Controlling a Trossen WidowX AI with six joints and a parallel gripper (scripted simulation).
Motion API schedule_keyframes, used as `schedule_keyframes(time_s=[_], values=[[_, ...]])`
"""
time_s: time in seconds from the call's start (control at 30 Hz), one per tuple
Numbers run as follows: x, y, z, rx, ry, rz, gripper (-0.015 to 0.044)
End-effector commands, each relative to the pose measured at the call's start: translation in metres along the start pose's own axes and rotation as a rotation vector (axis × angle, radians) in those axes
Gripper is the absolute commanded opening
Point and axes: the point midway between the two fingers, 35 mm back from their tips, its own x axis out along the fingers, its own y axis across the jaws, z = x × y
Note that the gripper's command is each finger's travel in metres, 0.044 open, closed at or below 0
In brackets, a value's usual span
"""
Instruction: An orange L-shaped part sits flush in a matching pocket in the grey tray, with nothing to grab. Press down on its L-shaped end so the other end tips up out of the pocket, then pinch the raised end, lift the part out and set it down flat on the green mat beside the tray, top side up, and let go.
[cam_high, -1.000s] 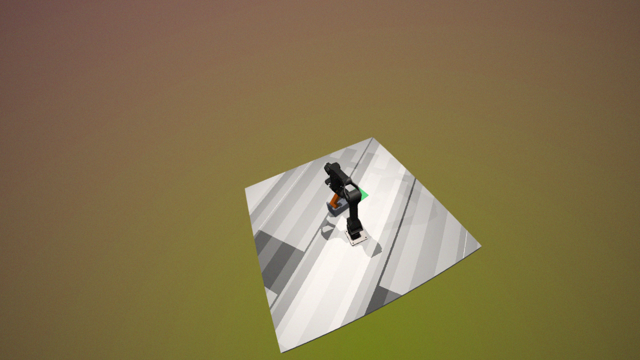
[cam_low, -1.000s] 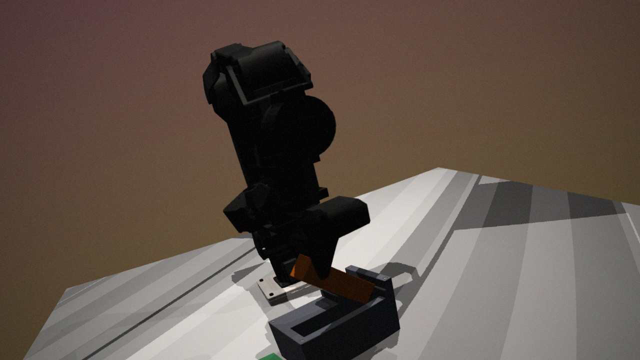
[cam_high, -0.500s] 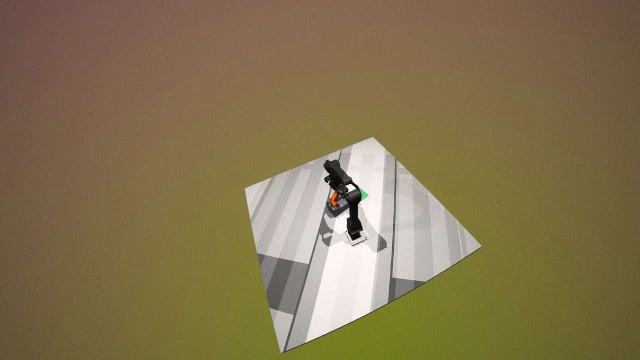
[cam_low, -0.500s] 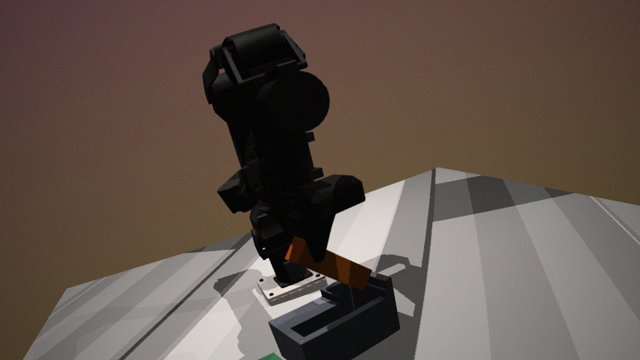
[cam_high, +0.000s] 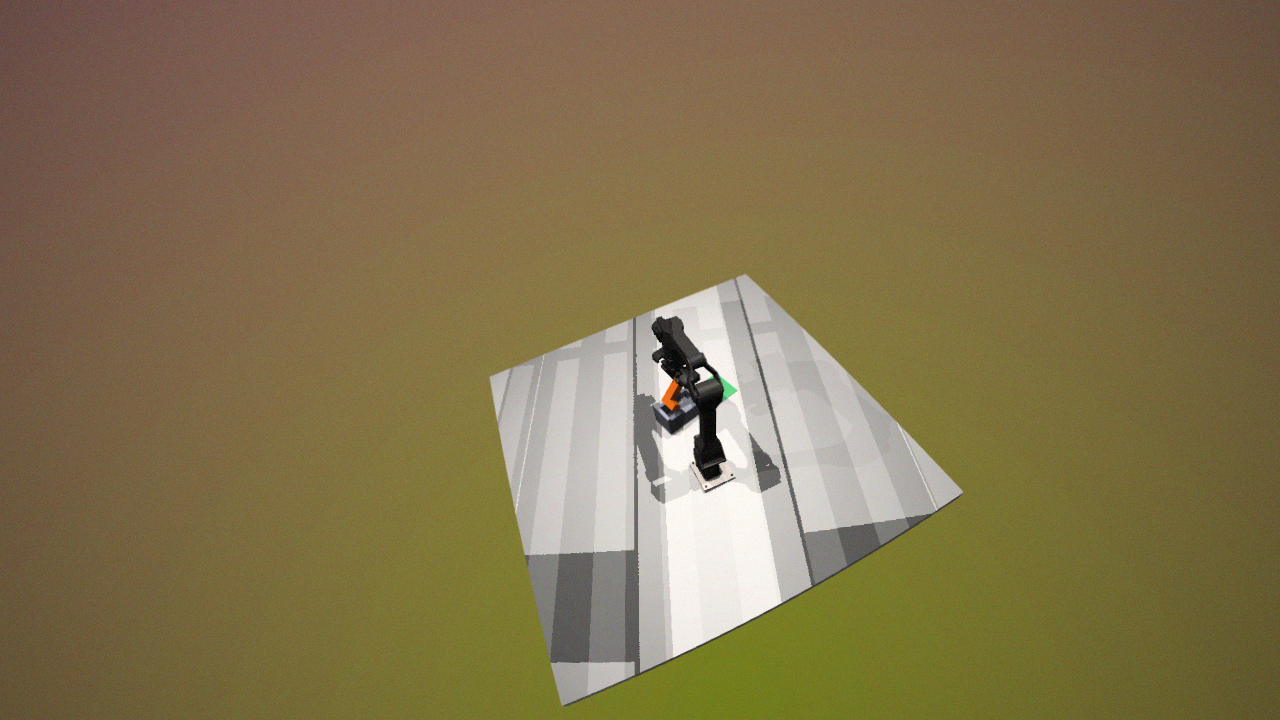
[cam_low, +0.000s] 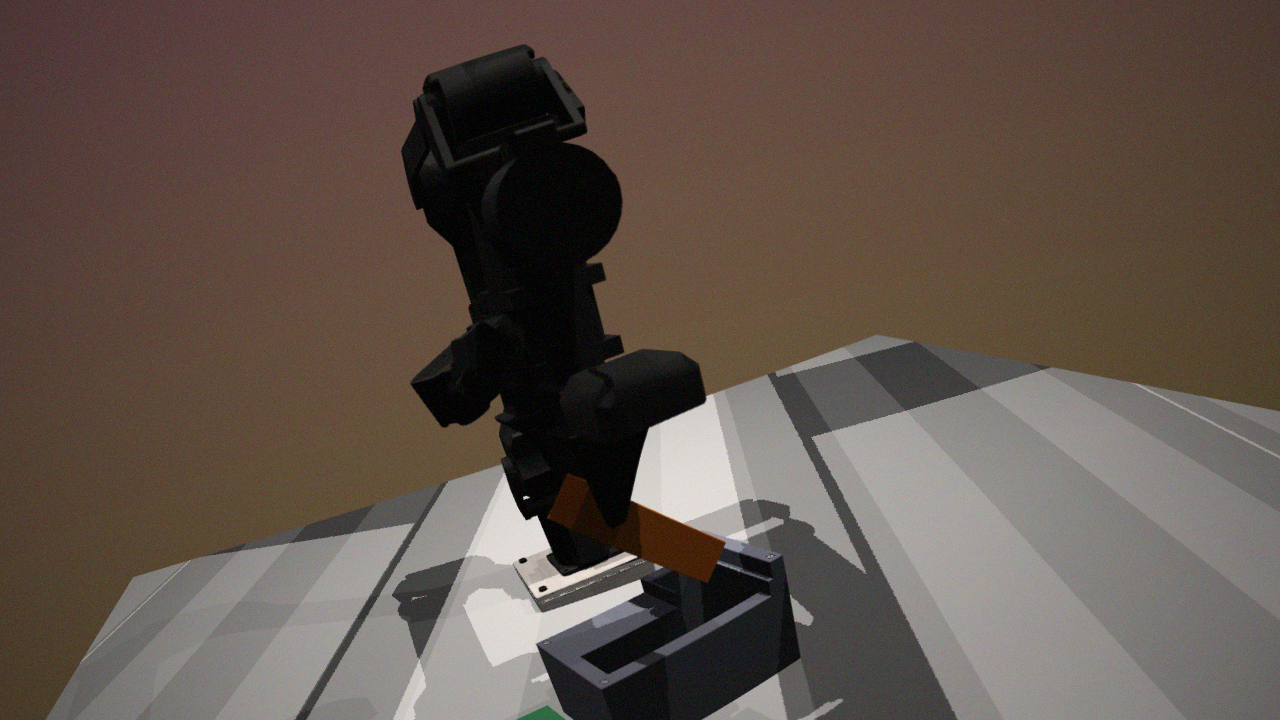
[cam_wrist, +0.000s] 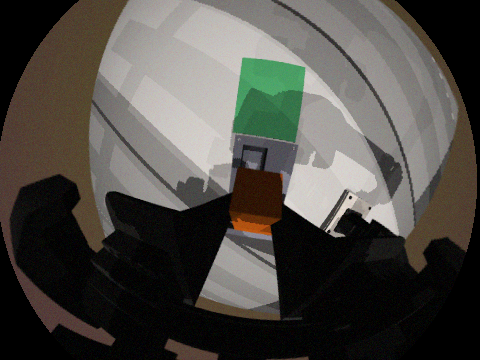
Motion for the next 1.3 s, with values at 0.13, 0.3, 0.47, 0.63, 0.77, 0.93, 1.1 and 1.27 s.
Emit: schedule_keyframes(time_s=[0.13,0.3,0.47,0.63,0.77,0.93,1.1,1.27], values=[[0.001,-0.002,0.032,0.002,-0.003,0.008,0.0],[0.001,-0.005,0.054,0.002,-0.005,0.008,0.0],[0.001,-0.007,0.079,0.002,-0.007,0.007,0.0],[0.0,-0.009,0.104,0.003,-0.01,0.007,0.0],[0.0,-0.01,0.124,0.003,-0.011,0.007,0.0],[-0.001,-0.011,0.147,0.003,-0.014,0.007,0.0],[-0.001,-0.012,0.152,0.003,-0.014,0.007,0.0],[0.004,-0.012,0.152,0.003,-0.014,0.007,0.0]])
